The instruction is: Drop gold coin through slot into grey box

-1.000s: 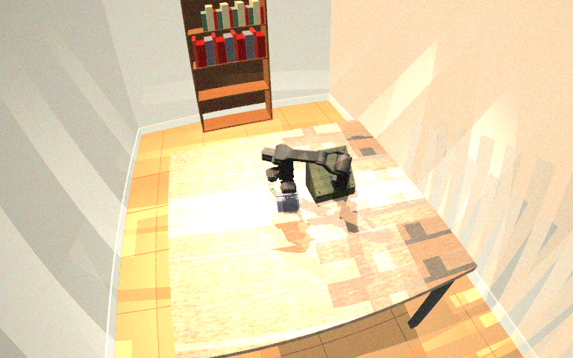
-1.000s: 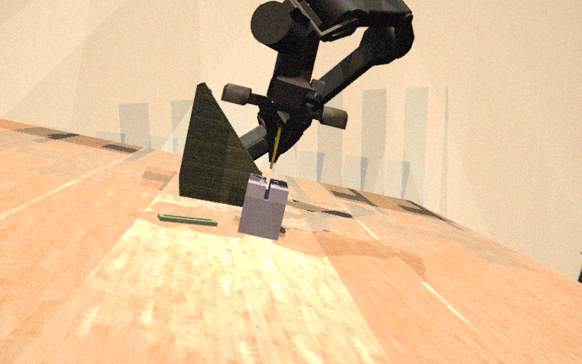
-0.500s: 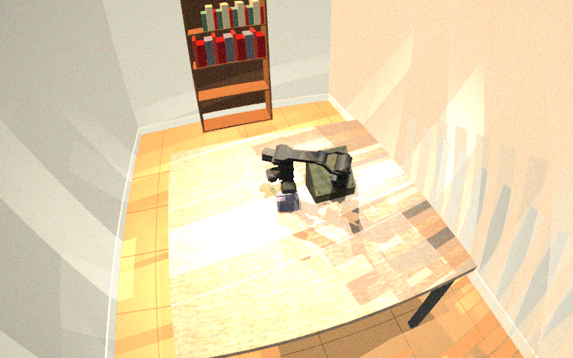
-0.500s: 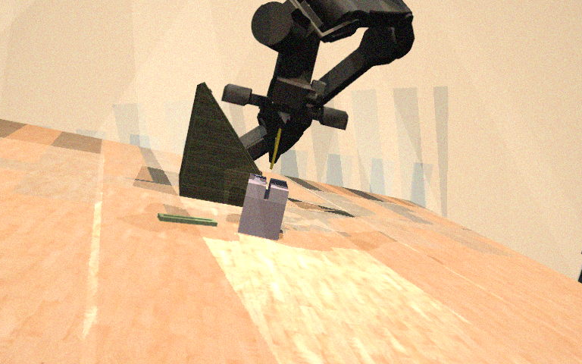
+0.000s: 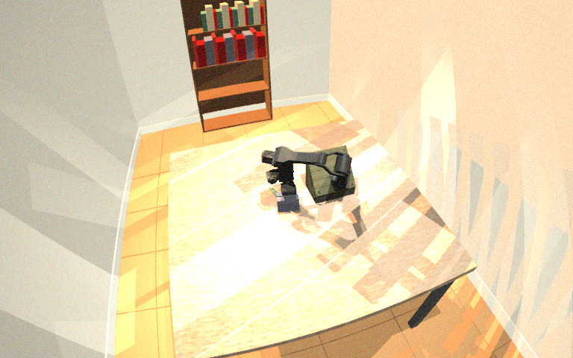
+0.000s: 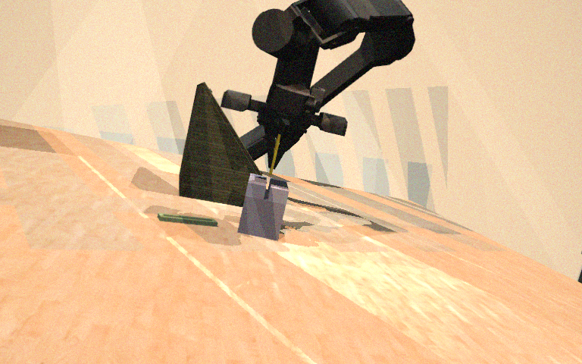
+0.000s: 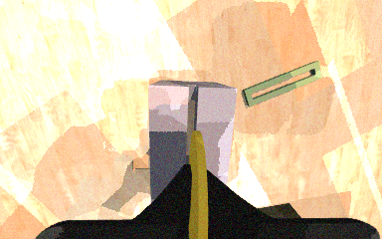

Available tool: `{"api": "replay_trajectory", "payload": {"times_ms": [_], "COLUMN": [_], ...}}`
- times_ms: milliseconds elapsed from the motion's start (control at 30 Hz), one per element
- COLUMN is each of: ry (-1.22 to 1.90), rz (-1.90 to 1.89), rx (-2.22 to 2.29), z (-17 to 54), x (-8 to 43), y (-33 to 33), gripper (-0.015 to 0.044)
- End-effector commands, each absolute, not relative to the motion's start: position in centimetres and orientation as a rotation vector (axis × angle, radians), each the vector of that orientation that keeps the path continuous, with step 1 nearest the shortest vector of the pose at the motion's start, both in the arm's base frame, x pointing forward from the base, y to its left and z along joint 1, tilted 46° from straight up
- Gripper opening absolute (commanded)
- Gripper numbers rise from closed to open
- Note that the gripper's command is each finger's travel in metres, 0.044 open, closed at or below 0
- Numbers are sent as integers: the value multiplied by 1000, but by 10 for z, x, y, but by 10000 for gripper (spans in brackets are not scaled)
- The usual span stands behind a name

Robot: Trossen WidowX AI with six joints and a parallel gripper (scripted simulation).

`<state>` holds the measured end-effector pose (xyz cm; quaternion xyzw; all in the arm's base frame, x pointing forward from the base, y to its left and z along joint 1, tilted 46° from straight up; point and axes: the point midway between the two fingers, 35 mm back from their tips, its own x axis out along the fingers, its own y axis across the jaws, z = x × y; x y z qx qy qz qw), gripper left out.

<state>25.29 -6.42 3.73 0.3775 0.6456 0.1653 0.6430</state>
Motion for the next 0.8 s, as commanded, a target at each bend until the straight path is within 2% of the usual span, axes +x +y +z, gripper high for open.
{"api": "replay_trajectory", "payload": {"times_ms": [0,433,633,767], "ry": [1469,1470,1470,1470], "rz": [376,375,376,376], "rx": [865,866,859,859], "z": [36,31,32,32], "x": [253,254,254,254], "y": [-62,-57,-59,-59], "gripper": [0,0,157,161]}}
